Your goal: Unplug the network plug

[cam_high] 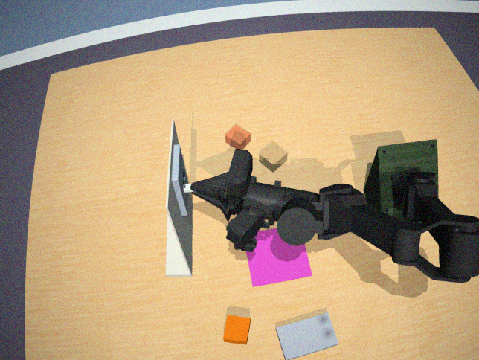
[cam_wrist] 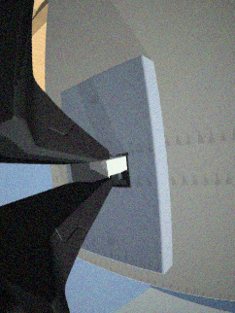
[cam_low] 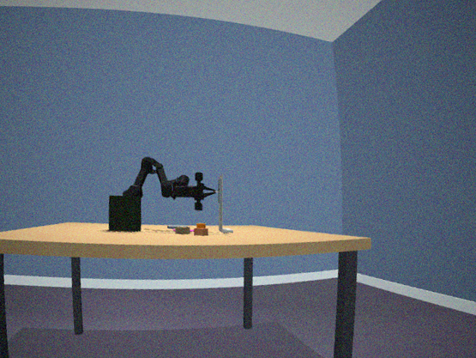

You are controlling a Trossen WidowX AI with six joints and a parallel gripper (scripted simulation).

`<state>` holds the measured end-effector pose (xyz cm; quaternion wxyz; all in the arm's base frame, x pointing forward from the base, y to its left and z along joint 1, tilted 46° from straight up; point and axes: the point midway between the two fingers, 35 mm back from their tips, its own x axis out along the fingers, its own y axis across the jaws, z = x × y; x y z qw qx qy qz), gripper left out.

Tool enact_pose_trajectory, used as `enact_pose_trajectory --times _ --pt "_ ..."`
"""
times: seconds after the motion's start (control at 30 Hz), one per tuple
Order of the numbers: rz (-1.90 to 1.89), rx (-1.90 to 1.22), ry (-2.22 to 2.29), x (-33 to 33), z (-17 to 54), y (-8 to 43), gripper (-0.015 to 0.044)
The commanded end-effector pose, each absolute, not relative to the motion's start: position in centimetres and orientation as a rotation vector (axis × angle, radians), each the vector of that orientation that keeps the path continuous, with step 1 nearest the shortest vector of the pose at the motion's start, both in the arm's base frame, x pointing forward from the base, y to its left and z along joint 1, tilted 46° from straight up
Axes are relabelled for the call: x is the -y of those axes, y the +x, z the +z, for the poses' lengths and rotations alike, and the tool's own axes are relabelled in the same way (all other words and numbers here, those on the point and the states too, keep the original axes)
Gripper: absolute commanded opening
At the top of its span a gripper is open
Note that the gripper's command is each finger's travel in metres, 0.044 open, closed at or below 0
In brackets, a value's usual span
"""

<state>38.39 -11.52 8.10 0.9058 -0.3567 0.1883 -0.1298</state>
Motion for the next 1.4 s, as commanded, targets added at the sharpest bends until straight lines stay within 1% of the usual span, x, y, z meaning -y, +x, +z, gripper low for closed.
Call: enact_pose_trajectory --times 0.0,1.37 --pt "-0.268 -0.391 -0.735 11.4 8.1 38.0 0.0000" --pt "-0.268 -0.392 -0.735 10.7 8.4 35.8 0.0000"
